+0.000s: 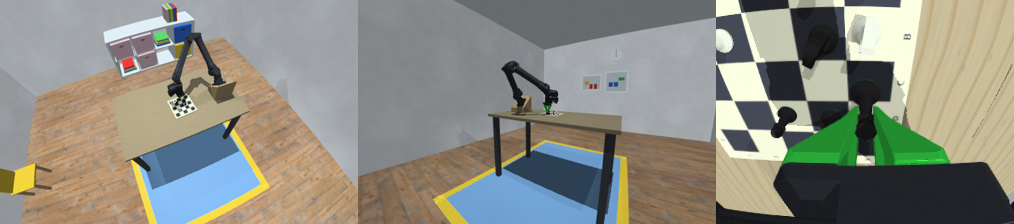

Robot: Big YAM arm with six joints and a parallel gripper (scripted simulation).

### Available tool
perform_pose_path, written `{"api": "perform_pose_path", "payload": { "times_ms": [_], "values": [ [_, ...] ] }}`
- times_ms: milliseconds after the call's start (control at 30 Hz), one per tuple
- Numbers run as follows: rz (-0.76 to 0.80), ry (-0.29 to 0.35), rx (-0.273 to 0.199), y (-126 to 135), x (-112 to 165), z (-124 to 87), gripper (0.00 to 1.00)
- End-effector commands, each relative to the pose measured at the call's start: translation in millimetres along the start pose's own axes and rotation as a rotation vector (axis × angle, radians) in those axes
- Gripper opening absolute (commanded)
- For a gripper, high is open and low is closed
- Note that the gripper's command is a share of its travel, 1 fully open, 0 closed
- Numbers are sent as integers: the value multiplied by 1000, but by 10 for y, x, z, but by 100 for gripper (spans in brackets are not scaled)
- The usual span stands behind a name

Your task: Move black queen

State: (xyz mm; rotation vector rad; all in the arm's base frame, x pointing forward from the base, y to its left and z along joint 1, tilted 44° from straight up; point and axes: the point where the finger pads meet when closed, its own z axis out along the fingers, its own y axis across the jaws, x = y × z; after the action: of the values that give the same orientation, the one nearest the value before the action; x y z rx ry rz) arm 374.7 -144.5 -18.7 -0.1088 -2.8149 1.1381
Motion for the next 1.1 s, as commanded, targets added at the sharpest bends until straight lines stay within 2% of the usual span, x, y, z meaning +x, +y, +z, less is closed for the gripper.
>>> {"api": "perform_pose_path", "payload": {
  "times_ms": [0, 1067],
  "values": [
    [23, -49, -1, -34, -213, -117, 0],
    [7, -54, -1, 22, -233, -136, 0]
  ]
}}
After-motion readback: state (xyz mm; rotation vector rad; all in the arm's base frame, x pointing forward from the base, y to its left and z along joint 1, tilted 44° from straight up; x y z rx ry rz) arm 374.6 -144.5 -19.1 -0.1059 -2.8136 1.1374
